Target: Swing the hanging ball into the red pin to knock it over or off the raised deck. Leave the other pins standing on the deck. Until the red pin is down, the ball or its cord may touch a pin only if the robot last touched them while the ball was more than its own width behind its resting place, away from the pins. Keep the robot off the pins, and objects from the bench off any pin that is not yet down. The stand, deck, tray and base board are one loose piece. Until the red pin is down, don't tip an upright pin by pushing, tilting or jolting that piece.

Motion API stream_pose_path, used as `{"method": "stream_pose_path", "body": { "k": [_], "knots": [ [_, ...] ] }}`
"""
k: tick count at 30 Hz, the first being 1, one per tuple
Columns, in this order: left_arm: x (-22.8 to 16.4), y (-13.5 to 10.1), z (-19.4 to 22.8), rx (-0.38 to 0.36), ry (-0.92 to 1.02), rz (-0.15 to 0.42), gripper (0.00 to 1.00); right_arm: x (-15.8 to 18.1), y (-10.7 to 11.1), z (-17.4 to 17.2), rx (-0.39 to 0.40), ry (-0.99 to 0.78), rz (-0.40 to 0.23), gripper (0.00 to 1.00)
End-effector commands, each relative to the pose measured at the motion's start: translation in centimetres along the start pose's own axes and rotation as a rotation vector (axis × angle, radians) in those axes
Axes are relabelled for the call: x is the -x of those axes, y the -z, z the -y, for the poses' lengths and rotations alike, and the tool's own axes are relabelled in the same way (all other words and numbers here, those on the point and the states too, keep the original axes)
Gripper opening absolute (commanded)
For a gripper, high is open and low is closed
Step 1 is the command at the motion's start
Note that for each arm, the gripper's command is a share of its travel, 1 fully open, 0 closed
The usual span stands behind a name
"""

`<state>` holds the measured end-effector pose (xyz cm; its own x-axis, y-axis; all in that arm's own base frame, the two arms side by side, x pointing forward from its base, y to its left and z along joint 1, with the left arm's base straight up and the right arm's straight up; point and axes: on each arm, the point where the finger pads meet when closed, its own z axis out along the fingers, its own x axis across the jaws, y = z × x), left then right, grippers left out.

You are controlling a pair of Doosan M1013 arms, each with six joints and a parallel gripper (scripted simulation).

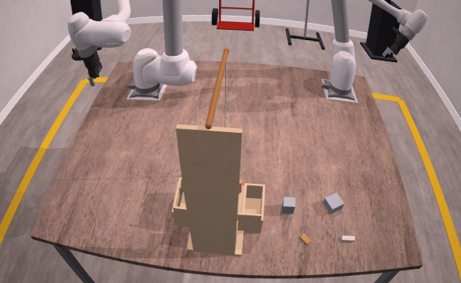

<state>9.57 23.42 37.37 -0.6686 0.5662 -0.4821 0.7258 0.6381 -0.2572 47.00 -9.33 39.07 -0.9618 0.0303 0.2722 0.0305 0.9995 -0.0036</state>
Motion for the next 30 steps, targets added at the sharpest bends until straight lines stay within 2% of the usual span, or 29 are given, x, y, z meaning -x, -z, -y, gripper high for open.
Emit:
{"method": "stream_pose_path", "body": {
  "k": [1, 21, 25, 30],
  "knots": [
    [0.0, 0.0, 0.0, 0.0, 0.0, -0.001, 1.0, 0.0, 0.1, 0.0, 0.0, 0.0, 0.001, 1.0],
    [-0.3, 0.0, -0.1, -0.002, 0.012, -0.001, 1.0, 0.0, 0.1, 0.0, 0.0, 0.0, 0.001, 1.0],
    [-1.9, -0.5, -0.7, -0.018, 0.078, -0.002, 1.0, 0.0, 0.1, 0.0, 0.0, 0.0, 0.001, 1.0],
    [-6.4, -1.9, -1.8, -0.061, 0.252, -0.006, 1.0, 0.0, 0.1, 0.0, 0.0, 0.0, 0.001, 1.0]
  ]
}}
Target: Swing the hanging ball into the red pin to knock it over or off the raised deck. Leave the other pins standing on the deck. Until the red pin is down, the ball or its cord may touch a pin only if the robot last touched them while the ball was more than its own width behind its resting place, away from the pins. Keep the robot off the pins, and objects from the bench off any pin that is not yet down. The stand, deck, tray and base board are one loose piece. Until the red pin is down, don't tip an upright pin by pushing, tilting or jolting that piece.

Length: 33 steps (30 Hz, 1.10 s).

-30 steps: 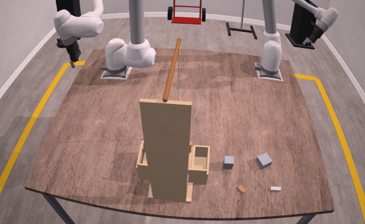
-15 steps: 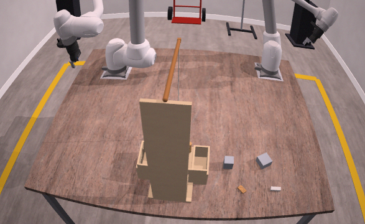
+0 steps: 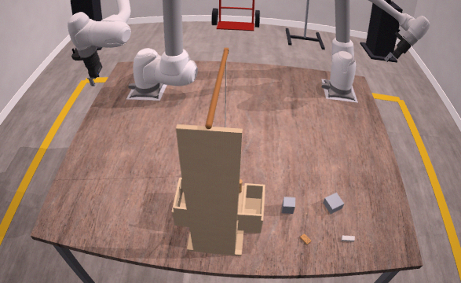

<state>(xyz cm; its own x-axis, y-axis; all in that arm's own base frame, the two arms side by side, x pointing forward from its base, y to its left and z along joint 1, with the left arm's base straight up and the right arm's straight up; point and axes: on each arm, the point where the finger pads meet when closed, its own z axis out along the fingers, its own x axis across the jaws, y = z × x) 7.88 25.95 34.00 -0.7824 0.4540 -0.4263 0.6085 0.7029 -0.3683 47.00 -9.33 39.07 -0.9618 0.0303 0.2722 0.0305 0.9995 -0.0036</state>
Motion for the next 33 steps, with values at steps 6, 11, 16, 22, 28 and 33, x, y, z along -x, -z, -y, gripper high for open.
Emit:
{"method": "stream_pose_path", "body": {
  "k": [6, 11, 16, 22, 28, 33],
  "knots": [
    [-6.8, -2.5, -2.6, -0.072, 0.268, -0.012, 1.0, 0.0, 0.1, 0.0, 0.0, 0.0, 0.001, 1.0],
    [-12.9, -5.6, -3.8, -0.144, 0.493, -0.031, 1.0, 0.0, 0.1, 0.0, 0.0, 0.0, 0.001, 1.0],
    [-17.4, -8.4, -4.1, -0.201, 0.653, -0.049, 1.0, 0.0, 0.1, 0.0, 0.0, 0.0, 0.001, 1.0],
    [-19.2, -9.6, -4.1, -0.226, 0.717, -0.058, 1.0, 0.0, 0.1, 0.0, 0.0, 0.0, 0.001, 1.0],
    [-19.7, -10.0, -4.1, -0.232, 0.734, -0.06, 1.0, 0.0, 0.1, 0.0, 0.0, 0.0, 0.001, 1.0],
    [-19.7, -10.0, -4.1, -0.232, 0.734, -0.06, 1.0, 0.3, -0.3, -0.4, -0.028, 0.008, -0.001, 1.0]
  ]
}}
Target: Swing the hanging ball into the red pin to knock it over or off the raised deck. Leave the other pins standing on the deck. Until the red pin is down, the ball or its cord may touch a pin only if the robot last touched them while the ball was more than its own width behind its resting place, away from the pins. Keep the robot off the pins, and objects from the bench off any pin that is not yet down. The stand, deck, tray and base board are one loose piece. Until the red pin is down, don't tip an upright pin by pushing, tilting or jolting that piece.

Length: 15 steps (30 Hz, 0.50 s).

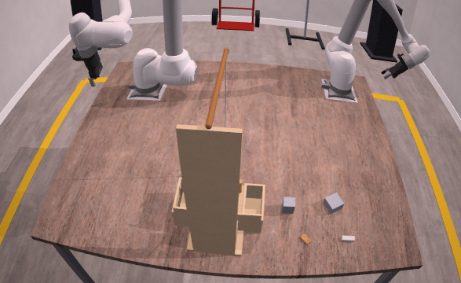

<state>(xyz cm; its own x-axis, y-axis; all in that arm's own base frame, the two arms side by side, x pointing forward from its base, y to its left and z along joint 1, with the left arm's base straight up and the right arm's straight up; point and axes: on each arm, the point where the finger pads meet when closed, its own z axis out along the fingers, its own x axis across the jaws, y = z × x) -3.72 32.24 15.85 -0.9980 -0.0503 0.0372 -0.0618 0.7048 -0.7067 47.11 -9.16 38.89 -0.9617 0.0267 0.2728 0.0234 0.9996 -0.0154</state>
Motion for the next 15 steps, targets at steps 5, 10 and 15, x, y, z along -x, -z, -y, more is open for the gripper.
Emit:
{"method": "stream_pose_path", "body": {
  "k": [5, 10, 15],
  "knots": [
    [0.0, 0.0, 0.0, 0.001, 0.0, 0.0, 1.0, 0.9, -0.8, -1.1, -0.073, 0.021, -0.001, 1.0],
    [0.0, 0.0, 0.0, 0.001, 0.0, 0.0, 1.0, 3.1, -2.4, -4.1, -0.259, 0.086, 0.018, 1.0],
    [0.0, 0.0, 0.0, 0.001, 0.0, 0.0, 1.0, 6.6, -3.7, -10.1, -0.529, 0.221, 0.115, 1.0]
  ]
}}
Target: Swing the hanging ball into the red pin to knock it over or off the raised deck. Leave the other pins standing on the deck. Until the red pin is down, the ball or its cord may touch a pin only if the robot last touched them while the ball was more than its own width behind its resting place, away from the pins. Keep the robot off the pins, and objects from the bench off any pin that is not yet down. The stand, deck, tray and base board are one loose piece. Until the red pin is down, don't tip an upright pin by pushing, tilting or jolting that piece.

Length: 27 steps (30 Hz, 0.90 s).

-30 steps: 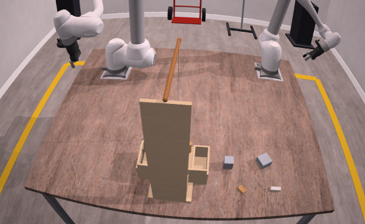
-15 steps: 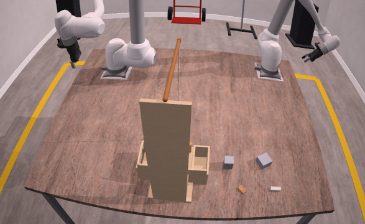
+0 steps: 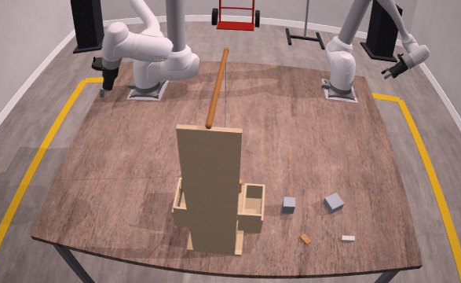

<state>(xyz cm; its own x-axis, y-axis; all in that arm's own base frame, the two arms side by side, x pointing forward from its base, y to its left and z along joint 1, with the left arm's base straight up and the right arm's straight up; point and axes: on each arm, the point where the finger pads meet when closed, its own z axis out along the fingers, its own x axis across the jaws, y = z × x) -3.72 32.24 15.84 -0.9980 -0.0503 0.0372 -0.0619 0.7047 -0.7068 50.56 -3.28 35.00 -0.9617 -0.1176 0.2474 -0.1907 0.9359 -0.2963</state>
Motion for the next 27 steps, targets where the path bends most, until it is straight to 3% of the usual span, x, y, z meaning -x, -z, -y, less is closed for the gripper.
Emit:
{"method": "stream_pose_path", "body": {
  "k": [1, 3, 4, 5, 7, 10, 11, 12, 13, 15, 16, 18, 19, 22, 24, 25, 27],
  "knots": [
    [0.0, 0.0, 0.0, 0.001, 0.0, 0.0, 1.0, 2.9, 0.2, -3.8, -0.198, 0.076, 0.064, 1.0],
    [0.0, 0.0, 0.0, 0.001, 0.0, 0.0, 1.0, 4.9, 1.0, -7.1, -0.317, 0.144, 0.137, 1.0],
    [0.0, 0.0, 0.0, 0.001, 0.0, 0.0, 1.0, 4.9, 1.0, -7.1, -0.317, 0.144, 0.137, 1.0],
    [0.0, 0.0, 0.0, 0.001, 0.0, 0.0, 1.0, 5.9, 1.6, -9.1, -0.375, 0.182, 0.182, 1.0],
    [0.0, 0.0, 0.0, 0.001, 0.0, 0.0, 1.0, 5.9, 1.6, -9.1, -0.375, 0.182, 0.182, 1.0],
    [0.0, 0.0, 0.0, 0.001, 0.0, 0.0, 1.0, 8.2, 3.4, -15.4, -0.535, 0.308, 0.338, 1.0],
    [0.0, 0.0, 0.0, 0.001, 0.0, 0.0, 1.0, 8.5, 3.6, -16.1, -0.537, 0.308, 0.339, 1.0],
    [0.0, 0.0, 0.0, 0.001, 0.0, 0.0, 1.0, 8.8, 4.2, -18.0, -0.584, 0.354, 0.398, 1.0],
    [0.0, 0.0, 0.0, 0.001, 0.0, 0.0, 1.0, 9.1, 4.4, -18.8, -0.584, 0.354, 0.398, 1.0],
    [0.0, 0.0, 0.0, 0.001, 0.0, 0.0, 1.0, 9.4, 5.4, -22.5, -0.666, 0.45, 0.522, 1.0],
    [0.0, 0.0, 0.0, 0.001, 0.0, 0.0, 1.0, 9.7, 5.8, -24.0, -0.666, 0.45, 0.522, 1.0],
    [0.0, 0.0, 0.0, 0.001, 0.0, 0.0, 1.0, 9.5, 6.6, -27.3, -0.729, 0.546, 0.645, 1.0],
    [0.0, 0.0, 0.0, 0.001, 0.0, 0.0, 1.0, 9.6, 7.0, -28.9, -0.73, 0.547, 0.646, 1.0],
    [0.0, 0.0, 0.0, 0.001, 0.0, 0.0, 1.0, 8.8, 8.0, -33.9, -0.793, 0.687, 0.818, 1.0],
    [0.0, 0.0, 0.0, 0.001, 0.0, 0.0, 1.0, 8.8, 8.0, -33.9, -0.793, 0.687, 0.818, 1.0],
    [0.0, 0.0, 0.0, 0.001, 0.0, 0.0, 1.0, 8.1, 8.8, -38.9, -0.808, 0.732, 0.872, 1.0],
    [0.0, 0.0, 0.0, 0.001, 0.0, 0.0, 1.0, 7.1, 9.1, -41.1, -0.827, 0.812, 0.964, 1.0]
  ]
}}
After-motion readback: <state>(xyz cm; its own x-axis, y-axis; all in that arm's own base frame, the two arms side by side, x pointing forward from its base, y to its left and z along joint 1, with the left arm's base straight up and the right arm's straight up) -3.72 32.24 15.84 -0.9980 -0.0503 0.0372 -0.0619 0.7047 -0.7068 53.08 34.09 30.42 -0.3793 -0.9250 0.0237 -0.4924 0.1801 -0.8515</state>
